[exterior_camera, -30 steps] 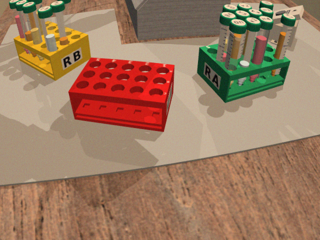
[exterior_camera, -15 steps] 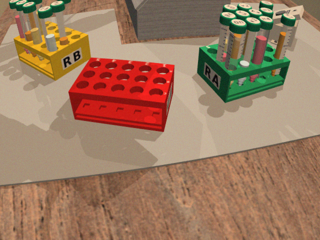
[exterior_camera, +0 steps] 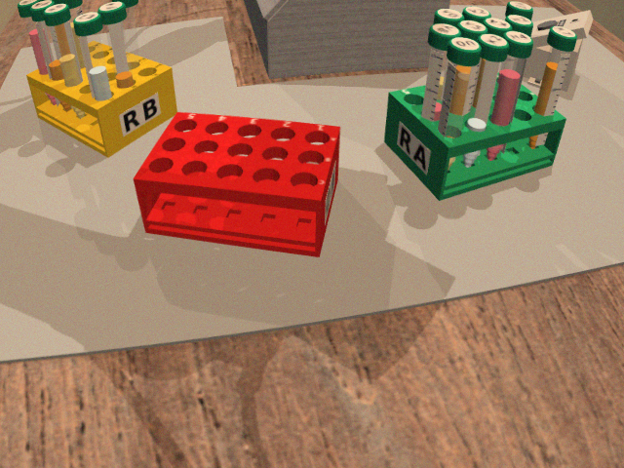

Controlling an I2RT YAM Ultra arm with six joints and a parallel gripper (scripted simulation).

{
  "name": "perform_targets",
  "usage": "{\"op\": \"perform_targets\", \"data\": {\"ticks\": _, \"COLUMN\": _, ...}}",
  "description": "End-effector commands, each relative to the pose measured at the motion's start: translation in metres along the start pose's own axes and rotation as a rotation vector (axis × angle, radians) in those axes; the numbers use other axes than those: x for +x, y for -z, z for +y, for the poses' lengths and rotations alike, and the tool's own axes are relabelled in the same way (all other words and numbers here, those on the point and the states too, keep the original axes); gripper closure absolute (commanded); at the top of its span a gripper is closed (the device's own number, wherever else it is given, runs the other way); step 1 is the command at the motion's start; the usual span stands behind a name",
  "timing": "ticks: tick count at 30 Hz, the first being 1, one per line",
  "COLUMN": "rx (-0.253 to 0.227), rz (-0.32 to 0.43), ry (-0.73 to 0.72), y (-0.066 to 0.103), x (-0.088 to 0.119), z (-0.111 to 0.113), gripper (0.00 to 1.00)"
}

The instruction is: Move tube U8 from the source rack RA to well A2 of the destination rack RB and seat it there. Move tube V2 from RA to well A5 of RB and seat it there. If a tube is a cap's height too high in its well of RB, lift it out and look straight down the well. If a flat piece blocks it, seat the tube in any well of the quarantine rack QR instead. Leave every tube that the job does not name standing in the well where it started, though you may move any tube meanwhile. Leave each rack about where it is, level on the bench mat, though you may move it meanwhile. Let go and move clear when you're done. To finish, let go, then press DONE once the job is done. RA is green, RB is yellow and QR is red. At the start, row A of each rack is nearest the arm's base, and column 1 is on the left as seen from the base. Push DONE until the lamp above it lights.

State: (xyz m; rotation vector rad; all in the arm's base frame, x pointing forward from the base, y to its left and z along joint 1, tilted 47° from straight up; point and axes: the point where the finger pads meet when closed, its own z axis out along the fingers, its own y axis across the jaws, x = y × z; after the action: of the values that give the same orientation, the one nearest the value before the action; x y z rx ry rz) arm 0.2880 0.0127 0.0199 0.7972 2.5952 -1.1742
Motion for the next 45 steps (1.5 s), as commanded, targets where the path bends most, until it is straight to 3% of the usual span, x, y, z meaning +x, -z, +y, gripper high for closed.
{"op": "perform_targets", "data": {"ticks": 1, "rx": -0.031, "rz": -0.006, "ry": -0.041, "y": 0.009, "x": 0.005, "z": 0.025, "gripper": 0.7}}
{"op": "perform_targets", "data": {"ticks": 6, "rx": -0.017, "rz": -0.003, "ry": -0.03, "y": 0.009, "x": 0.013, "z": 0.035, "gripper": 0.7}}
{"op": "perform_targets", "data": {"ticks": 16, "rx": -0.017, "rz": -0.003, "ry": -0.03, "y": 0.011, "x": 0.034, "z": 0.078, "gripper": 0.7}}
{"op": "perform_targets", "data": {"ticks": 18, "rx": -0.017, "rz": -0.003, "ry": -0.03, "y": 0.011, "x": 0.034, "z": 0.077, "gripper": 0.7}}
{"op": "perform_targets", "data": {"ticks": 19, "rx": -0.046, "rz": -0.01, "ry": -0.052, "y": 0.02, "x": 0.027, "z": 0.074, "gripper": 0.7}}
{"op": "perform_targets", "data": {"ticks": 27, "rx": -0.05, "rz": -0.021, "ry": -0.067, "y": 0.017, "x": 0.019, "z": 0.071, "gripper": 0.7}}
{"op": "perform_targets", "data": {"ticks": 30, "rx": -0.024, "rz": -0.016, "ry": -0.04, "y": 0.007, "x": 0.027, "z": 0.063, "gripper": 0.7}}
{"op": "perform_targets", "data": {"ticks": 40, "rx": -0.018, "rz": -0.021, "ry": -0.019, "y": -0.005, "x": 0.031, "z": 0.062, "gripper": 0.7}}
{"op": "perform_targets", "data": {"ticks": 45, "rx": 0.0, "rz": -0.005, "ry": -0.025, "y": -0.022, "x": 0.03, "z": 0.06, "gripper": 0.7}}
